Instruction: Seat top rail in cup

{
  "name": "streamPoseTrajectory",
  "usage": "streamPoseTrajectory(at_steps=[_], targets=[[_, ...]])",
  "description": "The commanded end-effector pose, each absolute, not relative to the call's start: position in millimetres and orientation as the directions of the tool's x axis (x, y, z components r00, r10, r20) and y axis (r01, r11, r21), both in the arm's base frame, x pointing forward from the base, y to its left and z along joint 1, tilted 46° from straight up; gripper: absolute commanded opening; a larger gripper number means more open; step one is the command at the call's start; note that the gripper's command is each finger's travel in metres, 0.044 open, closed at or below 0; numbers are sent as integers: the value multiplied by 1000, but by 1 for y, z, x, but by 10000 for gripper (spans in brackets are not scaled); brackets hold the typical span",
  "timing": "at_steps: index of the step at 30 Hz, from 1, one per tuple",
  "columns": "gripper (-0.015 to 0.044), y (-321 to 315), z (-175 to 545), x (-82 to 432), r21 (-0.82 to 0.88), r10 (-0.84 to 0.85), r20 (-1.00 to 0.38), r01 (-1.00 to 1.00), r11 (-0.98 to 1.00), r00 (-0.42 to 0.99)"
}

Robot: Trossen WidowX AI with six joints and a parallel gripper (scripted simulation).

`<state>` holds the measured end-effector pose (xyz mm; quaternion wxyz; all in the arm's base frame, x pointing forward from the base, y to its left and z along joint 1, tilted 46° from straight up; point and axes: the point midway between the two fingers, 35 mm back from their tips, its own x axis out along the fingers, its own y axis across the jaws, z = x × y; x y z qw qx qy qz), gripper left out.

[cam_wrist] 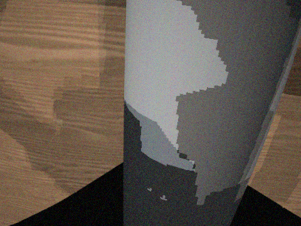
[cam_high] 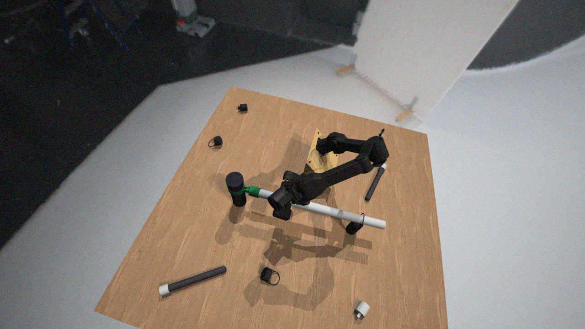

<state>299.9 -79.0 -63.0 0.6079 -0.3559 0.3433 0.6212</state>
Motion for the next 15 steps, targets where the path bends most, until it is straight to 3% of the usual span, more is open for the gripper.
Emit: streamPoseTrajectory(at_steps=[1,4,15], targets=[[0,-79,-63,300,-6,511,-860,-1000,-25,-7],[0,-79,-63,300,-6,511,-860,-1000,-25,-7],[289,-79,-60,300,-6,511,-860,-1000,-25,-7]])
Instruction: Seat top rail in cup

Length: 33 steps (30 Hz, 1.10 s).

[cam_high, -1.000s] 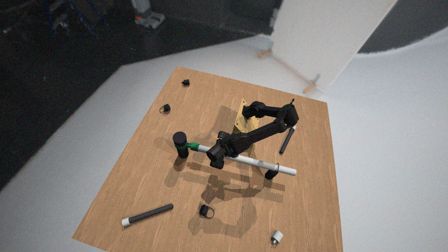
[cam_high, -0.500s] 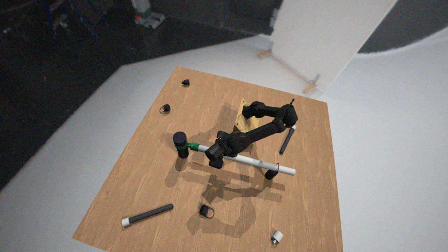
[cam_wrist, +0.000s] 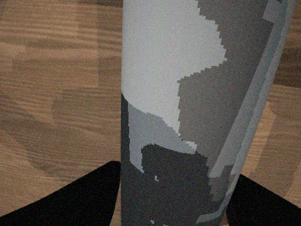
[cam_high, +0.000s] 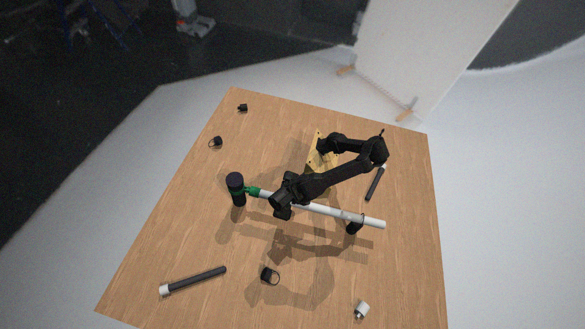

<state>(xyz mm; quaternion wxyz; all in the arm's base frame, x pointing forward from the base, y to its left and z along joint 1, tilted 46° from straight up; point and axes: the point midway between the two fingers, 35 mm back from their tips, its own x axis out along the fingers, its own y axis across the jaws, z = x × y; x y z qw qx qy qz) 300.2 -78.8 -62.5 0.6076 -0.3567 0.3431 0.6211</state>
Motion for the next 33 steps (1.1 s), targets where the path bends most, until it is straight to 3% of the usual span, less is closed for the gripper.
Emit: streamPoseTrajectory(at_steps=[1,6,22,33], targets=[[315,-79,-57,300,-6,511,-860,-1000,-25,-7],[440,-79,-35,300,-6,511,-860,-1000,-26,-8],[440,-100,32,293,-3,512,-859,-1000,-26,-11],[440,-100,32,293,-3,512,-859,-1000,-26,-11]])
